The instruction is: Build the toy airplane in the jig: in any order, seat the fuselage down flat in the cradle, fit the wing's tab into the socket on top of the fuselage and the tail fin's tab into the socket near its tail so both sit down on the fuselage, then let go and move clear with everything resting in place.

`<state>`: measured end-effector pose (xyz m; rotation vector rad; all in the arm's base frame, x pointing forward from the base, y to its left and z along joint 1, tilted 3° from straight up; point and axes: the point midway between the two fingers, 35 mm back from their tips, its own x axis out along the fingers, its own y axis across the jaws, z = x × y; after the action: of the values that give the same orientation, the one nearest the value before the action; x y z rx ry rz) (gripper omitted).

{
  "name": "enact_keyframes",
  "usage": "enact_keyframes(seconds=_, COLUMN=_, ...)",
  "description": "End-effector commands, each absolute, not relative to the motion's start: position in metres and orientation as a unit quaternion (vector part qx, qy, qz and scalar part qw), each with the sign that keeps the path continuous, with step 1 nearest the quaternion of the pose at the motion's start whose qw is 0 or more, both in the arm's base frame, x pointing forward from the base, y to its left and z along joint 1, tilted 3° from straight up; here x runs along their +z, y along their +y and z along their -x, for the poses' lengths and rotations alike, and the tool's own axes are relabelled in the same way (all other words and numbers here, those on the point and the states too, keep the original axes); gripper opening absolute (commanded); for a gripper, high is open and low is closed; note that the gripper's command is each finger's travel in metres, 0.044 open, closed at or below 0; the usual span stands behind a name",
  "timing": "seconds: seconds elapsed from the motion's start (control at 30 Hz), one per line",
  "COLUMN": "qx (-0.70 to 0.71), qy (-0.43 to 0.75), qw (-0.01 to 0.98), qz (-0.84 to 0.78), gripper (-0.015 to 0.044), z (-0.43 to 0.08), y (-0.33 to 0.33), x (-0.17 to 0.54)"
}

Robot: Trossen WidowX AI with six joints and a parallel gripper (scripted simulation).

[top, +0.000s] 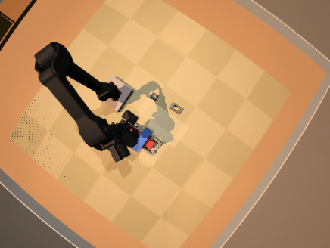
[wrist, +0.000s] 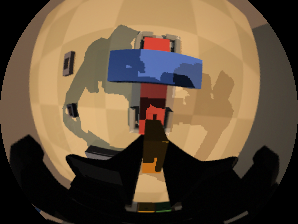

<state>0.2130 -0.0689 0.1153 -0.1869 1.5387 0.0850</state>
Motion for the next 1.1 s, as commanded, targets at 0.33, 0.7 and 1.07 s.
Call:
enact_keyframes(seconds=0.33, qx=0.04, qy=0.694, qw=0.714, qz=0.087, gripper=0.0065, z=-0.212, y=-0.071, x=0.115)
enact_keyframes(seconds=0.7, qx=0.04, qy=0.694, qw=0.714, qz=0.087, gripper=0.0065, z=-0.212, y=-0.071, x=0.109)
enact_keyframes(seconds=1.07, qx=0.04, qy=0.694, qw=0.714, qz=0.087, gripper=0.0065, z=-0.213, y=-0.073, x=0.091)
